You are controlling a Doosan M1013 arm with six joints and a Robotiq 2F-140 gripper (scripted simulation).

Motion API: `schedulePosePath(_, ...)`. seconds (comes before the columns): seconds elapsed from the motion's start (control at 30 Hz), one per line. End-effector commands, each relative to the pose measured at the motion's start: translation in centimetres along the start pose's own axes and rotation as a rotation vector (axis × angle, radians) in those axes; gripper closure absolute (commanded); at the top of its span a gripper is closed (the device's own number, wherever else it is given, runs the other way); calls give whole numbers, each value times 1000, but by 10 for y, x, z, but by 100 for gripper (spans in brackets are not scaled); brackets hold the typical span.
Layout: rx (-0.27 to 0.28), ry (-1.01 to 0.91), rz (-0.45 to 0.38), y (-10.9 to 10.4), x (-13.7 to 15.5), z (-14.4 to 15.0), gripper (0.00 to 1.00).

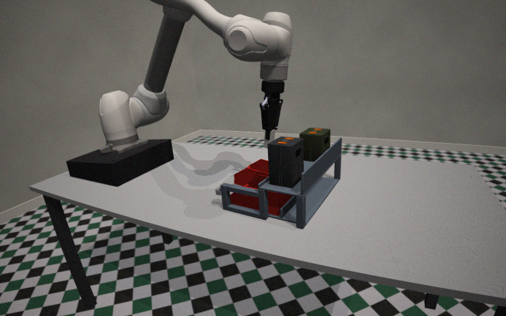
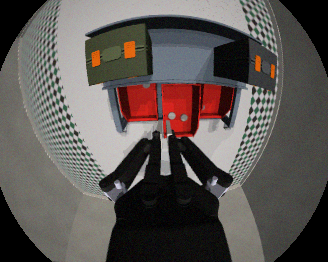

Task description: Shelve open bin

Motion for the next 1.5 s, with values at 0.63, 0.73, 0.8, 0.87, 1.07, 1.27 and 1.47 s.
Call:
schedulePosePath(0.63, 0, 0, 0, -16, 2, 0, 94)
schedulePosePath(0.73, 0, 0, 0, -16, 2, 0, 94)
schedulePosePath(0.8, 0, 0, 0, -17, 2, 0, 94)
schedulePosePath(0.87, 0, 0, 0, -17, 2, 0, 94)
schedulePosePath(1.07, 0, 0, 0, -17, 2, 0, 100)
schedulePosePath(1.27, 0, 0, 0, -17, 2, 0, 100)
schedulePosePath(1.47, 0, 0, 0, -17, 2, 0, 100)
Point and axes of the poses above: the point where the finger pads meet when closed, its own y axis out along the fingers, its own z axis across the jaws, x = y × z, the point moved 3 cm from there along -y, back along the fingers, and after that the axes turned 6 degrees about -y, right-handed, at the moved point
